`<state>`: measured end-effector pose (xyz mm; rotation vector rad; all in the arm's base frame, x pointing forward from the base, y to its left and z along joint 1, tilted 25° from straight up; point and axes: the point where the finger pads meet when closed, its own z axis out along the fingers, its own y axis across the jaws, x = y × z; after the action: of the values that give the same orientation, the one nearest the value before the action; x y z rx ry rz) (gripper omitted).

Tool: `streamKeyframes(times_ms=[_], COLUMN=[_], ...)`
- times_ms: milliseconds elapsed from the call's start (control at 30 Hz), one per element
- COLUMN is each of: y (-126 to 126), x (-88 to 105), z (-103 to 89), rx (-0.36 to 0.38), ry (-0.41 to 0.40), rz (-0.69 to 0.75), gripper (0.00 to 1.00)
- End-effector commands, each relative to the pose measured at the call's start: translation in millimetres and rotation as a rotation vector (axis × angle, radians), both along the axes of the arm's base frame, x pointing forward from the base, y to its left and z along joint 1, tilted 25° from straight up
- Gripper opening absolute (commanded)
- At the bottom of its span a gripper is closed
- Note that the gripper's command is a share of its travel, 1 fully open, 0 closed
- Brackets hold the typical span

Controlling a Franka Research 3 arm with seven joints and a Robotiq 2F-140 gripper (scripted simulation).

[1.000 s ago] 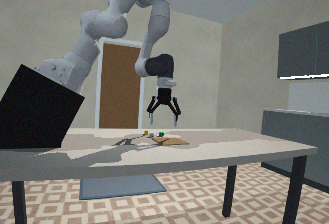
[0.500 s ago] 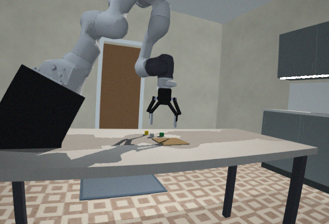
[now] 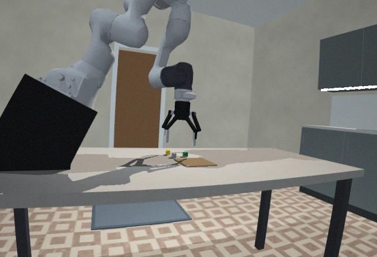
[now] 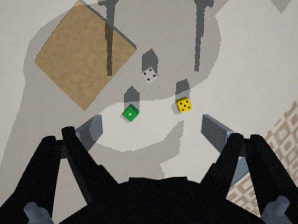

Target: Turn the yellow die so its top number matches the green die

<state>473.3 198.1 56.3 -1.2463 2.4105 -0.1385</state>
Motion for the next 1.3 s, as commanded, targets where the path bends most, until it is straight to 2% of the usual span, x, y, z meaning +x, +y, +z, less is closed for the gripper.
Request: streamKeyframes(times_ms=[0,333,567,1267], y=[5,23,26,26], x=[-7.9,-39.8,-45.2,-45.3], z=[-2.8,-15.4,-17.5,-17.6], rx=[0.01,0.01,0.01,0.01], ry=[-0.005,-0.005,-0.005,-0.005], rz=[-0.018,-0.018,-0.018,-0.018], gripper=[1.0,1.0,1.0,1.0])
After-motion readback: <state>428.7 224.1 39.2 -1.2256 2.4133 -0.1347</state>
